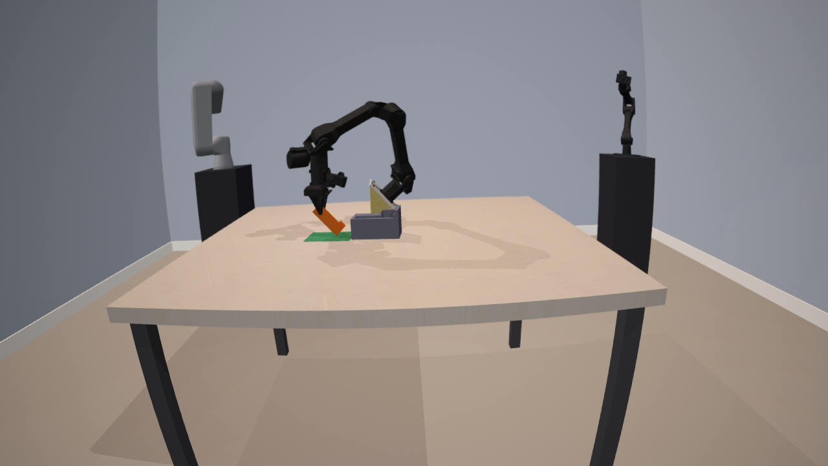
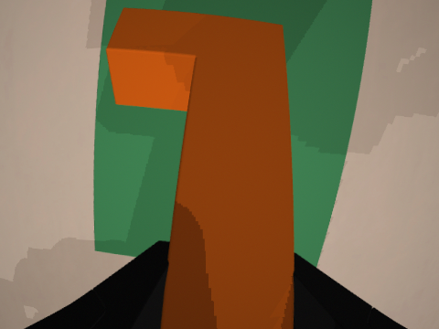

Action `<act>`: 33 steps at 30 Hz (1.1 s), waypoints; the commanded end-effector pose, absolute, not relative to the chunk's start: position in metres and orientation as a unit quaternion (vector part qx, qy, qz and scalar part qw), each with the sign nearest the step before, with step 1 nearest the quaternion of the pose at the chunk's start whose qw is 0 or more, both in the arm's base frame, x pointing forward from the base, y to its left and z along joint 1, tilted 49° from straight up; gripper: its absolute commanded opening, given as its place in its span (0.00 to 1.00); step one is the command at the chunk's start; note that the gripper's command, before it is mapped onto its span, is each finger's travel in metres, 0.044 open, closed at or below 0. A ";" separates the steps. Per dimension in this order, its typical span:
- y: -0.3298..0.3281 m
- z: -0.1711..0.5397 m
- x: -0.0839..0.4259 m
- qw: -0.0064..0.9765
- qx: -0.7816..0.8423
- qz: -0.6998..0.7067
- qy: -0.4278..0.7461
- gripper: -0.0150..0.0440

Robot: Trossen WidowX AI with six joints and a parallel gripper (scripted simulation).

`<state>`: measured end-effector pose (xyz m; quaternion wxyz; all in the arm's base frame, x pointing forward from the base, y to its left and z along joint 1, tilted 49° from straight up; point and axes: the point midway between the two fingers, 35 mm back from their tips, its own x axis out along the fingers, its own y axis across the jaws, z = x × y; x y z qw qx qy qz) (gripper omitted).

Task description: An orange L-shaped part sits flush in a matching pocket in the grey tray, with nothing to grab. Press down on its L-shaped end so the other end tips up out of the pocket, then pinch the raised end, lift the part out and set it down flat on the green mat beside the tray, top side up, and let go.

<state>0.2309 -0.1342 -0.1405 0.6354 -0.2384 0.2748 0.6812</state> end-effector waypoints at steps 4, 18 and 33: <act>-0.131 -0.141 0.231 0.637 -0.235 0.681 0.275 0.25; -0.132 -0.141 0.230 0.635 -0.237 0.682 0.275 0.25; -0.165 -0.114 0.236 0.636 -0.236 0.681 0.276 0.92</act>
